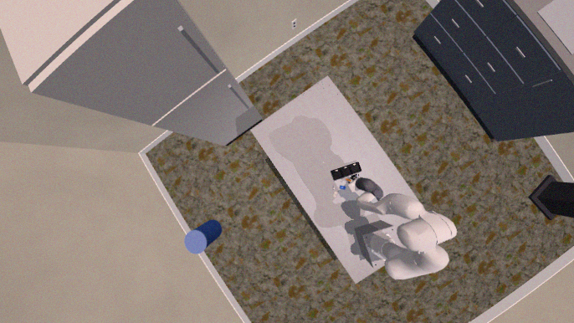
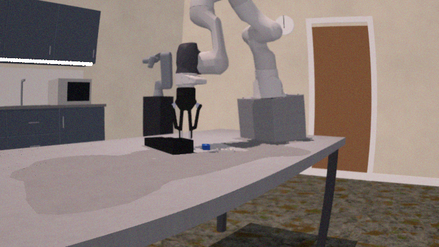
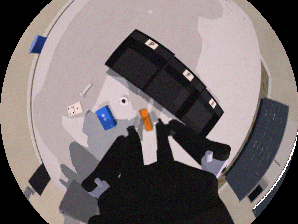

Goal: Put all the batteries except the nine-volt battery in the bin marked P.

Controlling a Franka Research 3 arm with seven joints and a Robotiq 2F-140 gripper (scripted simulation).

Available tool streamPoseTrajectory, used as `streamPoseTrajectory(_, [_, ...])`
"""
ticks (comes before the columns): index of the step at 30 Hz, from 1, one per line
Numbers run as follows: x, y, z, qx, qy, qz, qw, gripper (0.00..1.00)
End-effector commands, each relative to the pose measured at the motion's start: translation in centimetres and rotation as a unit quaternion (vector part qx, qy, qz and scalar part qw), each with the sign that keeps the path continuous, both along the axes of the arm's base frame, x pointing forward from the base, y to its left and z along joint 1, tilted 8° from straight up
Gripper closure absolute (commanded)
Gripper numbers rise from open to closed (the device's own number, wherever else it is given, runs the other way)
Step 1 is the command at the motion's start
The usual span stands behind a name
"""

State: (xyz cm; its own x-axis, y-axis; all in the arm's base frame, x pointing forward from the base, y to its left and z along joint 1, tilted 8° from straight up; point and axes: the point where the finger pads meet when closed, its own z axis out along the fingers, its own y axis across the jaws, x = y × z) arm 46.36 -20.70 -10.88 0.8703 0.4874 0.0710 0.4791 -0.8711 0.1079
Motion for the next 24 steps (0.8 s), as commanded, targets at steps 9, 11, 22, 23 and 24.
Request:
streamPoseTrajectory(9, [0.19, -0.09, 0.03, -0.001, -0.003, -0.003, 1.000, 0.95])
streamPoseTrajectory(11, [0.19, -0.09, 0.03, -0.001, -0.003, -0.003, 1.000, 0.95])
streamPoseTrajectory(22, [0.19, -0.09, 0.03, -0.001, -0.003, -0.003, 1.000, 0.95])
streamPoseTrajectory(23, [0.19, -0.09, 0.03, -0.001, -0.003, -0.003, 1.000, 0.95])
streamPoseTrajectory(24, [0.19, -0.09, 0.03, -0.001, -0.003, -0.003, 1.000, 0.95])
